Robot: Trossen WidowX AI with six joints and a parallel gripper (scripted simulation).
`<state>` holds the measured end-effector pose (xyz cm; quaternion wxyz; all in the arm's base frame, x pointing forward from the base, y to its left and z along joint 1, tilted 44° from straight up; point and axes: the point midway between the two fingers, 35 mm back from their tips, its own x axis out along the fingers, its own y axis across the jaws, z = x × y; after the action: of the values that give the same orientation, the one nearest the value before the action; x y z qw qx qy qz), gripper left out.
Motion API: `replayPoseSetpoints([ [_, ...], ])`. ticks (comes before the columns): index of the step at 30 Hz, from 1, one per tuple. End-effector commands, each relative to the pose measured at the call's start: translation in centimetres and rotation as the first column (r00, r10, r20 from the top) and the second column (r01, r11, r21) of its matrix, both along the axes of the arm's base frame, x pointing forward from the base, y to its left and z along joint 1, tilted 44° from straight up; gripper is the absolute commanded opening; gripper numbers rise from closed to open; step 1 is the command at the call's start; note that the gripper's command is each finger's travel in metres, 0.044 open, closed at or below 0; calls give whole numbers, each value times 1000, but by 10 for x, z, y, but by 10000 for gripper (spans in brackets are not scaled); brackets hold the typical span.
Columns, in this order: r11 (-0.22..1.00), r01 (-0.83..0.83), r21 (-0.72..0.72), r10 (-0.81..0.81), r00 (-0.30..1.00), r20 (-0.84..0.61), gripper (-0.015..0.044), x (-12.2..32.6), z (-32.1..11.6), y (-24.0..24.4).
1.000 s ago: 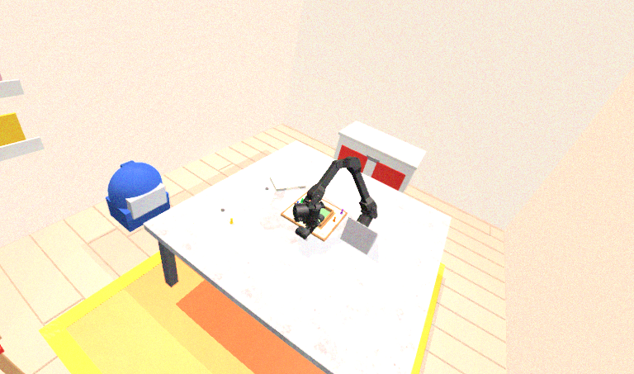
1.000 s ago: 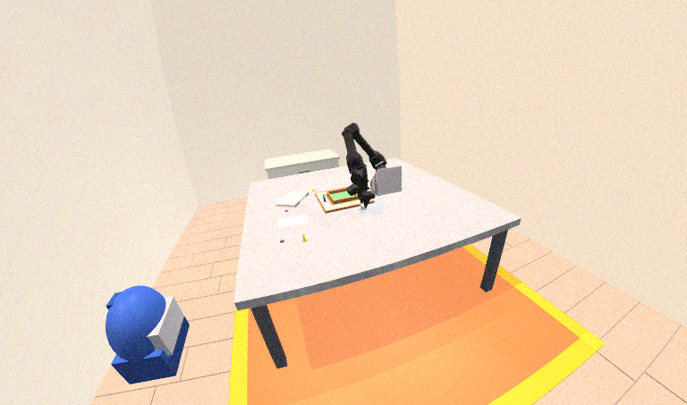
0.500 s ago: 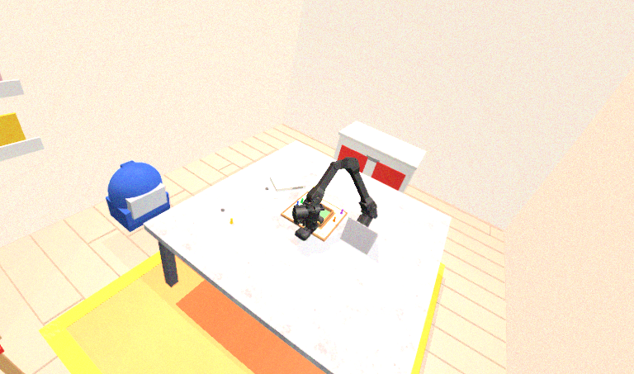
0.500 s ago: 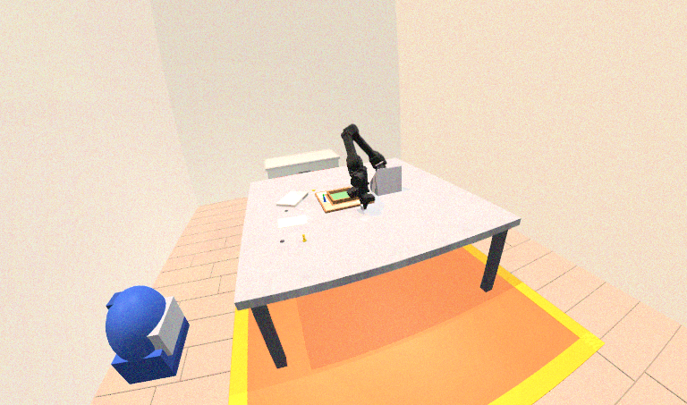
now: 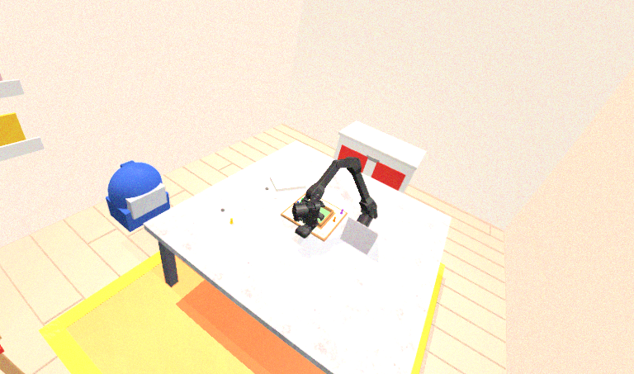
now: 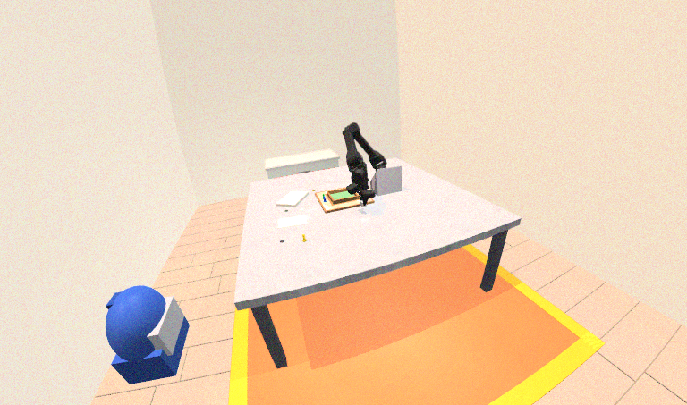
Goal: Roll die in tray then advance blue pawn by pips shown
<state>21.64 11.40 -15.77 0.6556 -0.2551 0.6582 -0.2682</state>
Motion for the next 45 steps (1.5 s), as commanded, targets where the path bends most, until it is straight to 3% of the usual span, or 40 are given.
replayPoseSetpoints([
  [1, 1000, -4, 16, 4, 1000, 11, 0, 4, 17, 25],
  [10, 1000, -3, 15, 3, 1000, 10, 0, -3, 64, 72],
  [15, 1000, -6, 15, 6, 1000, 7, 0, -3, 68, 75],
  [30, 959, -274, 68, 282, 930, -236, 0, 25, 95, 40],
  [45, 842, -511, 173, 529, 721, -448, 0, 45, 122, -3],
])
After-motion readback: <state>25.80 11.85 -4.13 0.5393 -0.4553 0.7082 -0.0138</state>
